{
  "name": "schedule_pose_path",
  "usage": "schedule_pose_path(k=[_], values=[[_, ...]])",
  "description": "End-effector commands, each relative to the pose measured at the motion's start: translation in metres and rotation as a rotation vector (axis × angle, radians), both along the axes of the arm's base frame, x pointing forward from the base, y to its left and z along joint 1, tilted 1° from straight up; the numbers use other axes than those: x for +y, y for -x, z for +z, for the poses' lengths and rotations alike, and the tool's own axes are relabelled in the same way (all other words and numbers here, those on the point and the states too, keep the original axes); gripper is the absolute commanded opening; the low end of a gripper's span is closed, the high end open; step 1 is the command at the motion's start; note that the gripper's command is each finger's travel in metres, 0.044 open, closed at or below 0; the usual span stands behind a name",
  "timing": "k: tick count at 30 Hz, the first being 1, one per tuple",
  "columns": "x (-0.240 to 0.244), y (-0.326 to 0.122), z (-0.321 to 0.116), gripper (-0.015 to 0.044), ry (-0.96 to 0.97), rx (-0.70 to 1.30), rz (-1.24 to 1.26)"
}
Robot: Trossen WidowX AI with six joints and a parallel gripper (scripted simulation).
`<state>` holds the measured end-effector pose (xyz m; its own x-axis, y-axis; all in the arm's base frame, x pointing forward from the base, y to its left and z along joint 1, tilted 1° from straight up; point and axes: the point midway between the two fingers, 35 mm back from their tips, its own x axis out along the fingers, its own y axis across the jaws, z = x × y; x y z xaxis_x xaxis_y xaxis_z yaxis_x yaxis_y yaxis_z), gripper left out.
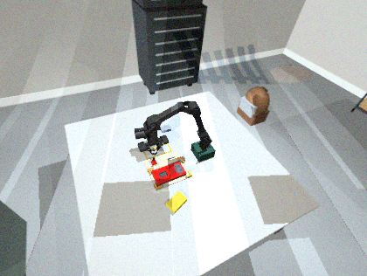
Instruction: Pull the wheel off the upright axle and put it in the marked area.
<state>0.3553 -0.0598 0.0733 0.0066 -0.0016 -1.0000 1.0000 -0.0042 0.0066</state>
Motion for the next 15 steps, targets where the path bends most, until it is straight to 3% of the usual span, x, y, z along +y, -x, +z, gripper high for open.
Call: schedule_pose_path(k=[1,15], values=[[-0.021,0.011,0.004,0.0,0.003,-0.008,-0.002],[-0.075,0.052,0.008,0.0,0.007,-0.008,0.0]])
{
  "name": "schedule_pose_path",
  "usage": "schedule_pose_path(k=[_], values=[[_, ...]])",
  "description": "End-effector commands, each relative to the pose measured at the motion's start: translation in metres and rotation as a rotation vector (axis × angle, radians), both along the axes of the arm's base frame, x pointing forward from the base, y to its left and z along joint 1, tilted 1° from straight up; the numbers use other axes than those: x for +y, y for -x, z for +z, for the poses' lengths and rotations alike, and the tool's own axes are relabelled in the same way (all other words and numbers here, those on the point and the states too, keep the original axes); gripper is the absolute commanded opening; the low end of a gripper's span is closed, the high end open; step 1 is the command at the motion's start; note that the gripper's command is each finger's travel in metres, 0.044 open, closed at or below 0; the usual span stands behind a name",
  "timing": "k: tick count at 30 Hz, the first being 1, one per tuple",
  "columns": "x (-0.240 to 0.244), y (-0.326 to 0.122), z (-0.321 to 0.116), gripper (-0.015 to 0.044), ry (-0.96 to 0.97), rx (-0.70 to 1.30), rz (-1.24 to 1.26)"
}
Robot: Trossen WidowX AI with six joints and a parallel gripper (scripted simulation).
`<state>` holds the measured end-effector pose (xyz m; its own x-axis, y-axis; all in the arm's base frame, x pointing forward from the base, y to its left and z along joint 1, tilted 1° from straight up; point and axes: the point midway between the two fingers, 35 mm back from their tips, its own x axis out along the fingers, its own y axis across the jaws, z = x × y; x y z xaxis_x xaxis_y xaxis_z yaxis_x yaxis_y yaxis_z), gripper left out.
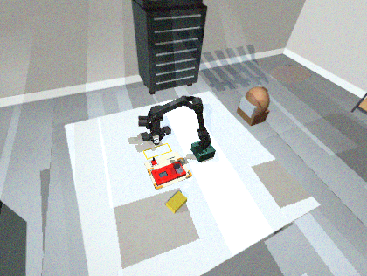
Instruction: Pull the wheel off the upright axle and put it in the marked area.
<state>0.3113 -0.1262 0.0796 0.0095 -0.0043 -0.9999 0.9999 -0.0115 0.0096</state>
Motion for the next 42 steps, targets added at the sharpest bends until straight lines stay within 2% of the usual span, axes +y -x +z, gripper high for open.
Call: schedule_pose_path(k=[1,13,24,30,41,42], values=[[-0.009,0.008,0.002,0.0,0.005,-0.005,0.007],[-0.01,0.007,-0.025,0.0,0.005,-0.005,0.007],[-0.01,0.007,-0.098,0.0,0.004,-0.005,0.007],[-0.01,0.007,-0.103,0.0,0.004,-0.005,0.007],[-0.009,0.008,-0.095,0.0289,0.0,0.001,0.003],[-0.009,0.007,-0.09,0.03,0.0,0.0,0.004]])
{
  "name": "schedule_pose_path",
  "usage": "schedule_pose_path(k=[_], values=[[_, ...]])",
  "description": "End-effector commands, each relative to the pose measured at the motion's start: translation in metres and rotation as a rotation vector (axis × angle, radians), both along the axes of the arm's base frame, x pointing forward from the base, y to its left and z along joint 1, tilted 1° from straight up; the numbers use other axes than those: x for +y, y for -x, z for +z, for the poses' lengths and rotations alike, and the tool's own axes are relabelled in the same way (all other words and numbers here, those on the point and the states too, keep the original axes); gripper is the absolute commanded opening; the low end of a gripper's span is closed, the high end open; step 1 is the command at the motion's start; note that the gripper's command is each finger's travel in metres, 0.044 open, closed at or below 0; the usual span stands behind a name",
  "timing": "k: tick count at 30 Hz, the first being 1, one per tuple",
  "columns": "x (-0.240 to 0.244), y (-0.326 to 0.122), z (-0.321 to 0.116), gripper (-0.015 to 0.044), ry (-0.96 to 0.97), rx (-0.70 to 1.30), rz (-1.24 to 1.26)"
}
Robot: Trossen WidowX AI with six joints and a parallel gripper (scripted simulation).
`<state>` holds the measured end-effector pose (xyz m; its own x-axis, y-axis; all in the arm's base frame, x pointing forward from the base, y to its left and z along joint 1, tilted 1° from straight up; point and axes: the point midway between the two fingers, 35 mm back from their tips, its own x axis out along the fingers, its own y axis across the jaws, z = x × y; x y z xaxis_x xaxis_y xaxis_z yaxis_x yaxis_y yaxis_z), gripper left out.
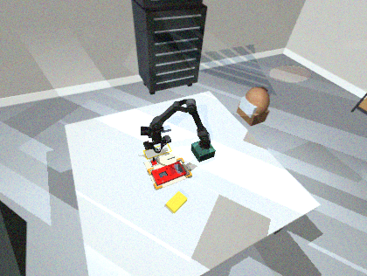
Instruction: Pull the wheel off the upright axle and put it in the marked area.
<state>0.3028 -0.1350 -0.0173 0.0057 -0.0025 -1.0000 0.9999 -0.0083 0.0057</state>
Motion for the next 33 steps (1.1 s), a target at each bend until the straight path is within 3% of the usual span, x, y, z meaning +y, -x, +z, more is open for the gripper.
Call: schedule_pose_path(k=[1,6,10,16,22,33], values=[[-0.001,-0.001,0.014,0.03,0.003,-0.004,0.001],[0.0,0.0,0.058,0.03,0.006,-0.009,0.004],[0.0,0.0,0.059,0.03,0.006,-0.009,0.004],[0.015,0.033,0.079,0.044,0.006,-0.01,0.002],[0.036,0.079,0.101,0.044,0.004,-0.003,0.004],[0.036,0.08,0.102,0.044,0.004,-0.003,0.004]])
